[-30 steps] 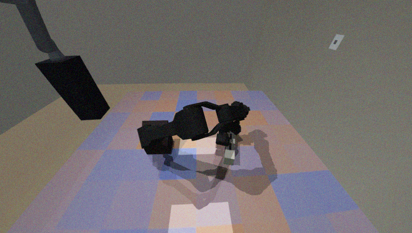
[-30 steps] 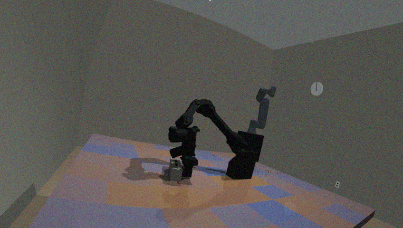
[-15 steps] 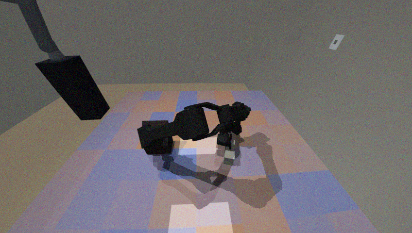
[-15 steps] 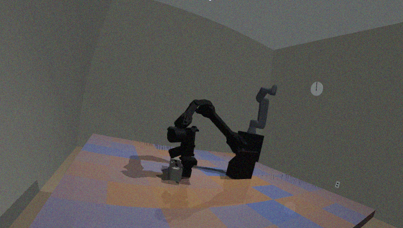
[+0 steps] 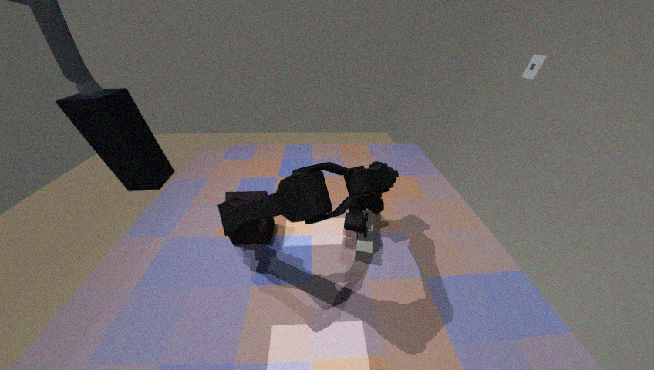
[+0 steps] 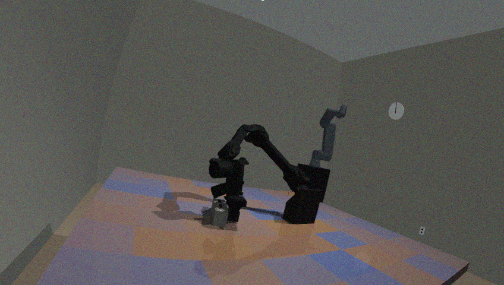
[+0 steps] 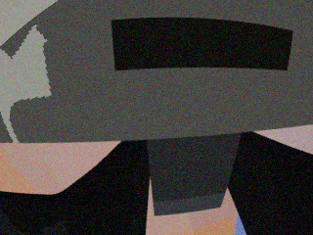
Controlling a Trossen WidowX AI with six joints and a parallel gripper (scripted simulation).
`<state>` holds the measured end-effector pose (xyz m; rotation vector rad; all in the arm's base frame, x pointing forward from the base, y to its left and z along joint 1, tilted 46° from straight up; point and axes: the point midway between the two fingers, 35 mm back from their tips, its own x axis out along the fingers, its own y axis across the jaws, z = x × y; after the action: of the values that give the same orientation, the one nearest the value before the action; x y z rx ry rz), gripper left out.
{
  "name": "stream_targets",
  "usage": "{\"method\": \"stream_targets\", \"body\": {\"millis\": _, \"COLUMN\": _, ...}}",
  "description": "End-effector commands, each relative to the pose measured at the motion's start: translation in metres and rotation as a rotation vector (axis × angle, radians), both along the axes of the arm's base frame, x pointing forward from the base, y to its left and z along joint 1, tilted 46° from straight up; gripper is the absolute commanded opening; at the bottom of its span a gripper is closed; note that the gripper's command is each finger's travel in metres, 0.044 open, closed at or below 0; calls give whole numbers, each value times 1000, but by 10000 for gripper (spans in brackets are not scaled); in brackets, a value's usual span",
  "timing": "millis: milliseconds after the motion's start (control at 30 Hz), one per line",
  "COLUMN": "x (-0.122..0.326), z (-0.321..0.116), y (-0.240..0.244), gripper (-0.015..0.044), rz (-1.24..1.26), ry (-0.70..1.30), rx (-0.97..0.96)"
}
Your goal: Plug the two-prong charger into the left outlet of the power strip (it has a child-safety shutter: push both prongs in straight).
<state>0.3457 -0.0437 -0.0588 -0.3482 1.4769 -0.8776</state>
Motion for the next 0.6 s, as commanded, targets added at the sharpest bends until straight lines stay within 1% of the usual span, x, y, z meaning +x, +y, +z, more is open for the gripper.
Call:
{"method": "stream_targets", "body": {"millis": 0, "x": 11, "z": 2, "y": -3, "gripper": 0, "rz": 1, "ry": -42, "rx": -7}}
{"method": "stream_targets", "body": {"millis": 567, "x": 9, "z": 2, "y": -2, "gripper": 0, "rz": 1, "ry": -42, "rx": -7}}
